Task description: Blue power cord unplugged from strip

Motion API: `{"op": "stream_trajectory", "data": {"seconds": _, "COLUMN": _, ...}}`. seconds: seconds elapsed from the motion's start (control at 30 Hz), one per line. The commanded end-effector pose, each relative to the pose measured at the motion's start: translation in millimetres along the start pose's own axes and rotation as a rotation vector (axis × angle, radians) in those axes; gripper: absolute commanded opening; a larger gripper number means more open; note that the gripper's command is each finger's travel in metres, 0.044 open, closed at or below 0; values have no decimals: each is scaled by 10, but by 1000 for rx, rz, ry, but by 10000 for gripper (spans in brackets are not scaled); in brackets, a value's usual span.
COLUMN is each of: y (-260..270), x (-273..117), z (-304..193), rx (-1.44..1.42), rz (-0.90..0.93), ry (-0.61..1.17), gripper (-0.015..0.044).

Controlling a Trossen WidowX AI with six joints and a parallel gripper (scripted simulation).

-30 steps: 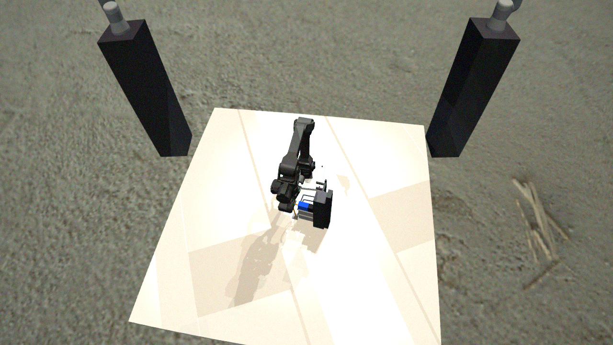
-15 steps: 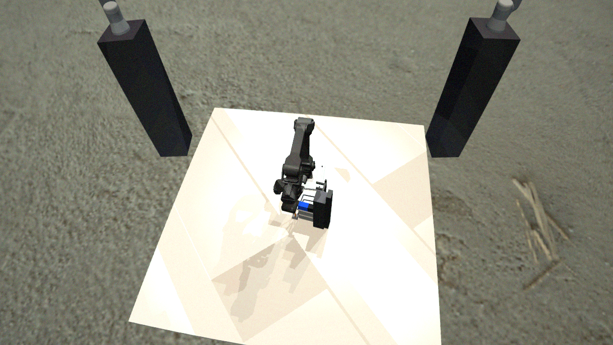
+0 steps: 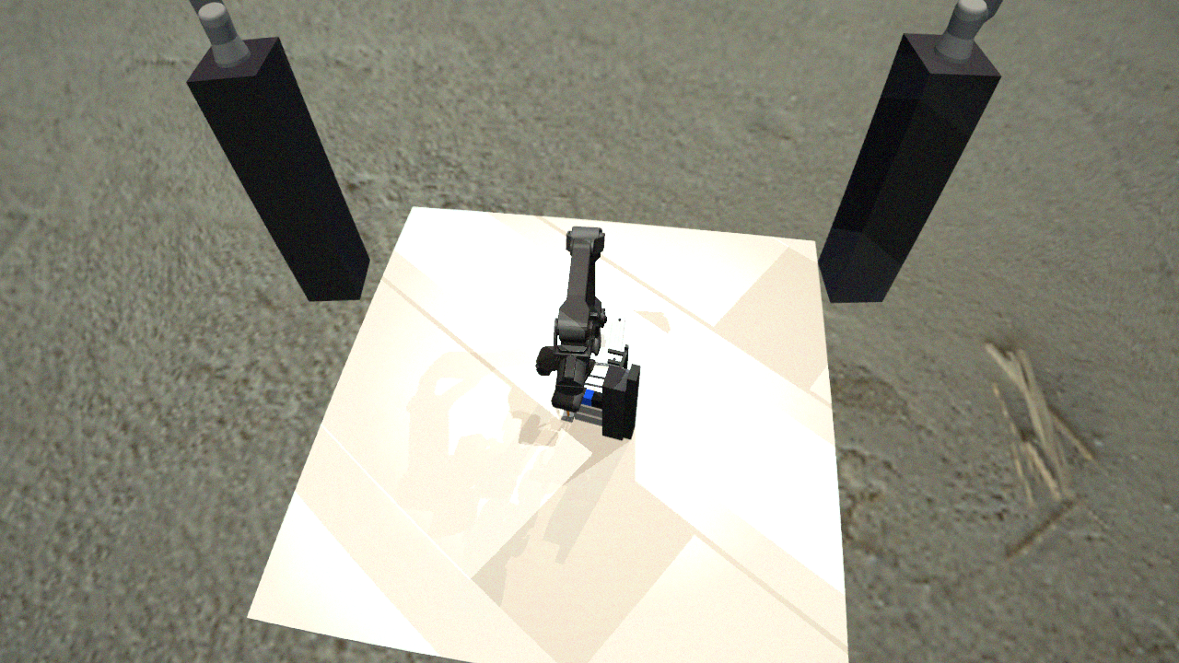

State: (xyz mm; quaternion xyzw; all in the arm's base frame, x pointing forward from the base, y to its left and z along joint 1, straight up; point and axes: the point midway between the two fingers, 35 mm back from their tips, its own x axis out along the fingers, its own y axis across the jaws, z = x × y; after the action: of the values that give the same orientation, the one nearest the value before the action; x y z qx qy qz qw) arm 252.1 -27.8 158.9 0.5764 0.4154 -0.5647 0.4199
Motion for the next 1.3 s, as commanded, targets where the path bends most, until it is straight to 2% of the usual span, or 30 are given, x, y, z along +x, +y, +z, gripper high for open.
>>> {"op": "stream_trajectory", "data": {"seconds": 0.0, "y": 7, "x": -2, "z": -25, "rx": 6, "rz": 4, "ry": -5, "gripper": 160}}
{"op": "stream_trajectory", "data": {"seconds": 0.47, "y": 7, "x": 111, "z": -26, "rx": 6, "rz": 4, "ry": -5, "gripper": 160}}
{"op": "stream_trajectory", "data": {"seconds": 0.6, "y": 13, "x": 85, "z": -34, "rx": 0, "rz": 7, "ry": 1, "gripper": 55}}
{"op": "stream_trajectory", "data": {"seconds": 0.87, "y": 13, "x": 85, "z": -34, "rx": 0, "rz": 7, "ry": 1, "gripper": 2}}
{"op": "stream_trajectory", "data": {"seconds": 1.27, "y": 31, "x": 84, "z": 121, "rx": 1, "rz": 7, "ry": -1, "gripper": 0}}
